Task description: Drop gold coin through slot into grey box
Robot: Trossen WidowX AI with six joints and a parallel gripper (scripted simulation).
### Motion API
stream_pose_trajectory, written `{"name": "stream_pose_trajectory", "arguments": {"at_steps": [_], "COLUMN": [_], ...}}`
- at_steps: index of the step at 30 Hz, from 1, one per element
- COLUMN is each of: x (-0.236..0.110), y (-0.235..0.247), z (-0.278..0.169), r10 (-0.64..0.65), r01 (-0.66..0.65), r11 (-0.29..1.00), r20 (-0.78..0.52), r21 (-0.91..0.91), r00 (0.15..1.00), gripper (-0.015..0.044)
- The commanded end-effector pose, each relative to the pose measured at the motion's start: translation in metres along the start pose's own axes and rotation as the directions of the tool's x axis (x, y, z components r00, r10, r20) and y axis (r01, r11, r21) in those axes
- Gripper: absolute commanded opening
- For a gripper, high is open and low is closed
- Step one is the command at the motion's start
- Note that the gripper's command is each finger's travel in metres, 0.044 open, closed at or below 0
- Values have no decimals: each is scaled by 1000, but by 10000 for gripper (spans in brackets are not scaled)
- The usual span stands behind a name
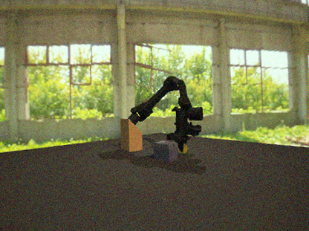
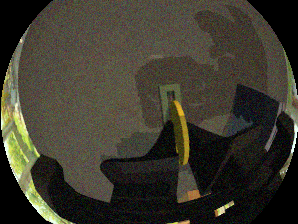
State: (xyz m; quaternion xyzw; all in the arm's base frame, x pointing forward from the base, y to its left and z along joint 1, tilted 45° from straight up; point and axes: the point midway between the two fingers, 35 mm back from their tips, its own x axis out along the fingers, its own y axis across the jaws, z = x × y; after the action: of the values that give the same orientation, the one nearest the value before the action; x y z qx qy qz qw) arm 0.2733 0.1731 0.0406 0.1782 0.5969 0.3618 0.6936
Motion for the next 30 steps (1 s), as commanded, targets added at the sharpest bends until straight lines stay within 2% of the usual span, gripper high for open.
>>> {"name": "stream_pose_trajectory", "arguments": {"at_steps": [1, 8, 30], "x": [0, -1, -55], "y": [-1, -1, -4], "z": [0, 0, 4], "r10": [-4, -4, -13], "r01": [4, 4, 13], "r11": [1000, 1000, 1000], "r20": [1, 1, -2], "r21": [5, 5, 4], "r00": [1000, 1000, 1000], "gripper": [0, 0, 0]}}
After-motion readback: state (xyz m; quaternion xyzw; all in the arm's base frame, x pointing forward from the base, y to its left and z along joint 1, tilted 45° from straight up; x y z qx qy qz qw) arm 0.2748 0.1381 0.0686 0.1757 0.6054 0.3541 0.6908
